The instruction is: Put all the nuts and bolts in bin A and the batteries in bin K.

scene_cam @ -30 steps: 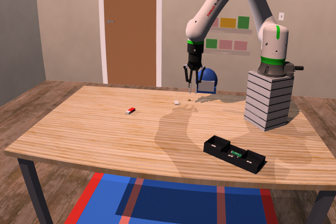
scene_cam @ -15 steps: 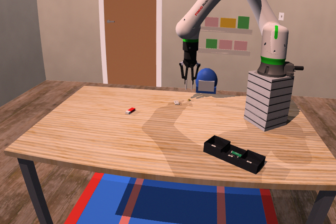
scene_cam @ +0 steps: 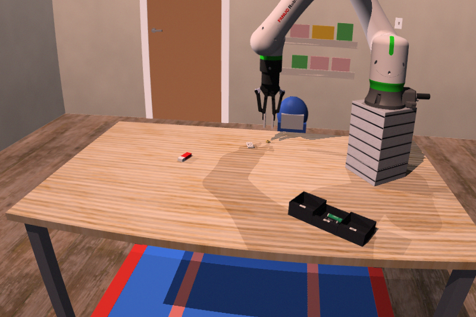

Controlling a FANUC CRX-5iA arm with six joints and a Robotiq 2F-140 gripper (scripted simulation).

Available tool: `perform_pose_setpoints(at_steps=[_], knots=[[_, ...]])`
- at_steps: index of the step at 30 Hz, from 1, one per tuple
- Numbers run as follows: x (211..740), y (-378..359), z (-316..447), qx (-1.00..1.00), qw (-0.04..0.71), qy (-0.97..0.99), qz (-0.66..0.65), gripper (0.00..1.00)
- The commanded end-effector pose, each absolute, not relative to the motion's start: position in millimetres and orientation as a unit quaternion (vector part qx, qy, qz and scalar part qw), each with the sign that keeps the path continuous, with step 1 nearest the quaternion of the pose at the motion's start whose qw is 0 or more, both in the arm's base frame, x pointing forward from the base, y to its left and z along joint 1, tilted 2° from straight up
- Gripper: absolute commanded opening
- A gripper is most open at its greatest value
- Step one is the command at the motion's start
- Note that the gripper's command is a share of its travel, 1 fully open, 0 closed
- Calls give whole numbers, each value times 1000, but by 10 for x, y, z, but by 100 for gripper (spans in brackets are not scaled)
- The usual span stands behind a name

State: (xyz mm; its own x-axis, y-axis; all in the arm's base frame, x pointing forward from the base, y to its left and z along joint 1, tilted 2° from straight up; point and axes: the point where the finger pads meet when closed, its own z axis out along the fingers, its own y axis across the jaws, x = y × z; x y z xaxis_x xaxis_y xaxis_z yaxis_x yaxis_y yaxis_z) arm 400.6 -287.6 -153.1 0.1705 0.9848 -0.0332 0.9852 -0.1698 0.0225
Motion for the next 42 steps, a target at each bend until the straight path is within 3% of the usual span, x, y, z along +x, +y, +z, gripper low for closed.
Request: perform_pose_setpoints(at_steps=[1, 30, 42], knots=[[4005, -2870, -1530, 765, 19, 644, -5, 27], [4002, -2863, -1530, 765, 19, 644, -5, 27], [4012, -2882, -2010, 765, 19, 644, -5, 27]])
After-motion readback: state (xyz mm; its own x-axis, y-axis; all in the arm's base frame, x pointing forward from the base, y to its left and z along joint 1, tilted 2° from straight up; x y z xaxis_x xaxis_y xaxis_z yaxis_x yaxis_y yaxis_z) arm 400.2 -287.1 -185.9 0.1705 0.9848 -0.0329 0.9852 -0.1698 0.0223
